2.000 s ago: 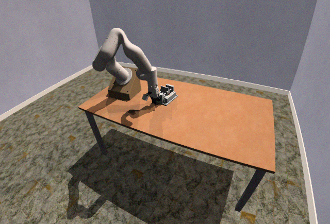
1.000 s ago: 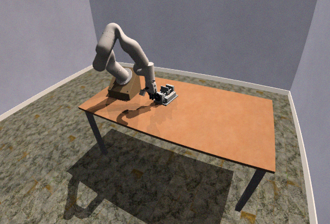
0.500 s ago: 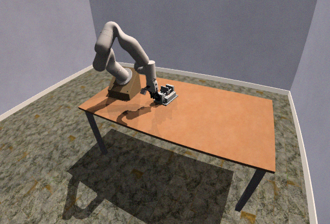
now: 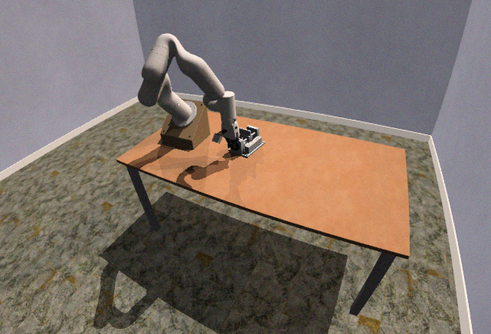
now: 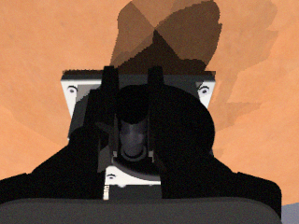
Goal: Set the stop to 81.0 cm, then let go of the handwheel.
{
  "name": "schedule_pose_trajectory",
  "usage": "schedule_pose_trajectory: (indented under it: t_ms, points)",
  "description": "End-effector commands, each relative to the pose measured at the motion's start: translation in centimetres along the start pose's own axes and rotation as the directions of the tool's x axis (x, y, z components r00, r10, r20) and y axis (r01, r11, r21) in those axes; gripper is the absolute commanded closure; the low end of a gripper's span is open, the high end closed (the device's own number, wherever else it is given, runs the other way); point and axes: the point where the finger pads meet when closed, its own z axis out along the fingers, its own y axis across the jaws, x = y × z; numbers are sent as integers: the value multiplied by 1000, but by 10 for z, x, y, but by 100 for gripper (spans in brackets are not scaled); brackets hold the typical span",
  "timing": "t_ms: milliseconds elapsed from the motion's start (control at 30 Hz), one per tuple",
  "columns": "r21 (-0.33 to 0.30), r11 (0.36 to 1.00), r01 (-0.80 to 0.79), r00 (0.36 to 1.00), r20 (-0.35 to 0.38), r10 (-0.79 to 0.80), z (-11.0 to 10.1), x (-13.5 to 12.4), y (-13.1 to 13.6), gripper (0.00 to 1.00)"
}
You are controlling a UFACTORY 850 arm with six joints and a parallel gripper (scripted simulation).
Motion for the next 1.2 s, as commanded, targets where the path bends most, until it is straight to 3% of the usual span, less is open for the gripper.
schedule_pose_trajectory:
  t_ms: [0, 400, 1167]
  points:
    - [-1, 1000, 1, 1000, 0, -1, 9, 0, -9, 94]
    - [-1, 1000, 1, 1000, 0, -1, 35, 0, -10, 94]
    - [-1, 1000, 1, 1000, 0, -1, 51, 0, 16, 94]
